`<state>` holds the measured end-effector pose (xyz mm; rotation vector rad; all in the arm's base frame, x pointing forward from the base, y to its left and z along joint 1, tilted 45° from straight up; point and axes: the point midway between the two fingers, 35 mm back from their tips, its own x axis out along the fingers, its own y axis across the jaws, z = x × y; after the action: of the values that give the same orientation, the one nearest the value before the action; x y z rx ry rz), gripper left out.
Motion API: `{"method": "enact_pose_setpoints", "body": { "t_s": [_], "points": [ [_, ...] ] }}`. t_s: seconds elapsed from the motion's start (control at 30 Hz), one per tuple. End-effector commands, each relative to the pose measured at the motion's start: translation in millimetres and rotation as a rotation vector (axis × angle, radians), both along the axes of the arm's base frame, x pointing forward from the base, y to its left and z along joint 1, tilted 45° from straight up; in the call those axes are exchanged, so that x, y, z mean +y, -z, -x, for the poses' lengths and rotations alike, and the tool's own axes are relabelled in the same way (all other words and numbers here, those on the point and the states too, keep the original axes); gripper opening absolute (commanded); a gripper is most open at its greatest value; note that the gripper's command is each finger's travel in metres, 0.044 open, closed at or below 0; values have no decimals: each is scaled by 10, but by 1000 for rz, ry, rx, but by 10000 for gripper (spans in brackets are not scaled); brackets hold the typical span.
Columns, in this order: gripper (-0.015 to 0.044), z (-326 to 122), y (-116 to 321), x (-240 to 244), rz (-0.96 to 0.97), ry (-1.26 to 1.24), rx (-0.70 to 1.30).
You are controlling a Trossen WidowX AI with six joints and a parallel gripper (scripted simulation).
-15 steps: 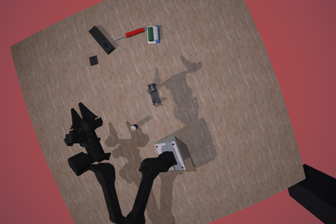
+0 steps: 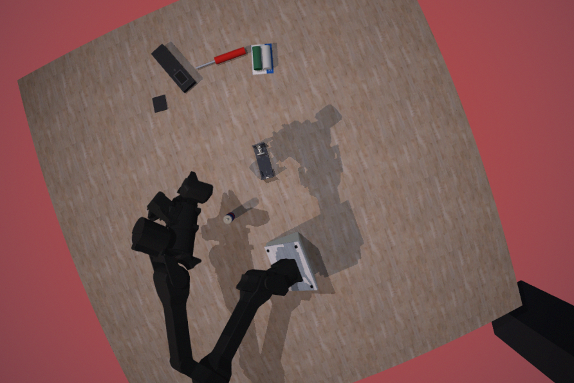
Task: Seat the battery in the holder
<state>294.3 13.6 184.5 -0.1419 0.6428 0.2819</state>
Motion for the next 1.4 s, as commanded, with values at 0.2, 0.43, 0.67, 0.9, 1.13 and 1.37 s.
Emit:
{"method": "enact_pose_setpoints", "body": {
  "t_s": [0.2, 0.43, 0.67, 0.9, 1.13, 1.37],
  "points": [
    [0, 1219, 379, 436, -409, -390, 750],
    [0, 1276, 331, 468, -455, -403, 782],
    [0, 1276, 331, 468, -455, -403, 782],
    [0, 1245, 530, 639, -445, -397, 783],
    [0, 1254, 802, 934, -450, -400, 779],
    [0, 1270, 892, 1035, -458, -405, 779]
  ]
}}
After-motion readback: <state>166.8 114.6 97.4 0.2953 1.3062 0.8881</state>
